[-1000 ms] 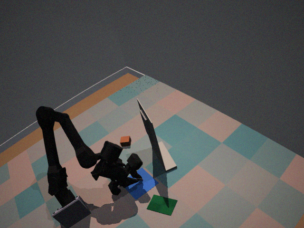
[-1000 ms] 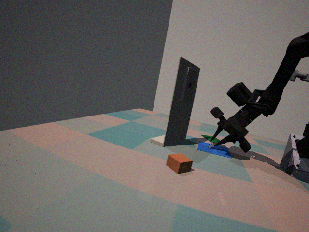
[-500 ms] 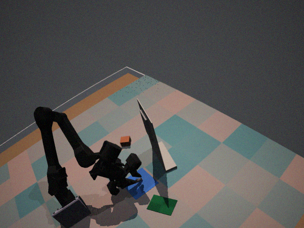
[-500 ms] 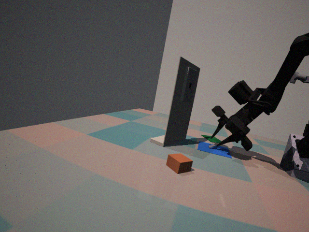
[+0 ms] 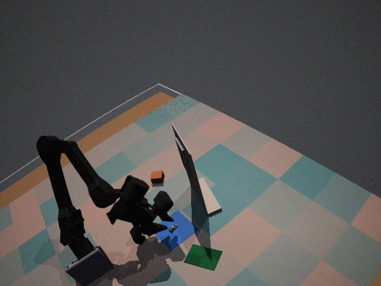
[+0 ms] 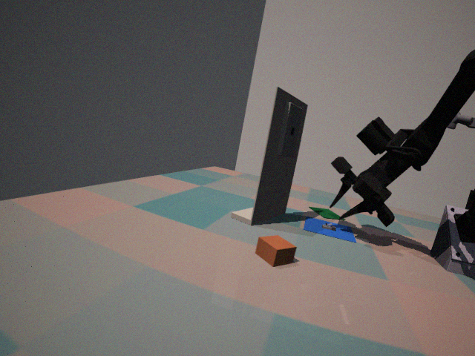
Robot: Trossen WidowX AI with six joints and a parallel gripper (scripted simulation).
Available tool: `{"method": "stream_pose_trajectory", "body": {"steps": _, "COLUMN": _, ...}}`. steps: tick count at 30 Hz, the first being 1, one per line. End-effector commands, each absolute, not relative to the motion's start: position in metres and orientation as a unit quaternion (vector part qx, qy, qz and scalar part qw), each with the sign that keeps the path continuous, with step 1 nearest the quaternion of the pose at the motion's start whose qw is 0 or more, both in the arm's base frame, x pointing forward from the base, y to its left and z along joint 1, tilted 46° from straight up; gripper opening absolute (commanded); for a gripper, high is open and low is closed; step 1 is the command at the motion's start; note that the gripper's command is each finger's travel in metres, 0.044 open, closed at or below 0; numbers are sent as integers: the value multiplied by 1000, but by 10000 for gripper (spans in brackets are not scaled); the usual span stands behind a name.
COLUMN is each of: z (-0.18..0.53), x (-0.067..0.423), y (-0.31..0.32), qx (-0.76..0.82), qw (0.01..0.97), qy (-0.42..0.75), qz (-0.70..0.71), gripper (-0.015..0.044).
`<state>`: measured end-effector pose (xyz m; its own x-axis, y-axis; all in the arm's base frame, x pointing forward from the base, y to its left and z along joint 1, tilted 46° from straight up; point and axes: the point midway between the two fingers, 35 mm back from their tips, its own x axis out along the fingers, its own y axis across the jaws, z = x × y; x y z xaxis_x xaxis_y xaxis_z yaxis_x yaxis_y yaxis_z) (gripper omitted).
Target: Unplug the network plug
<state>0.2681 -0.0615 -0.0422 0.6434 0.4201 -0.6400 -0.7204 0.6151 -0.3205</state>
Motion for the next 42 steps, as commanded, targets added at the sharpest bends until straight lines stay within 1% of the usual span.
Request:
{"method": "stream_pose_trajectory", "body": {"steps": 1, "z": -40, "x": 264, "y": -61, "qx": -286, "qw": 860, "qy": 260, "qz": 334, "gripper": 156}}
{"method": "stream_pose_trajectory", "body": {"steps": 42, "z": -9, "x": 260, "y": -98, "qx": -288, "qw": 857, "qy": 264, "qz": 335, "gripper": 156}}
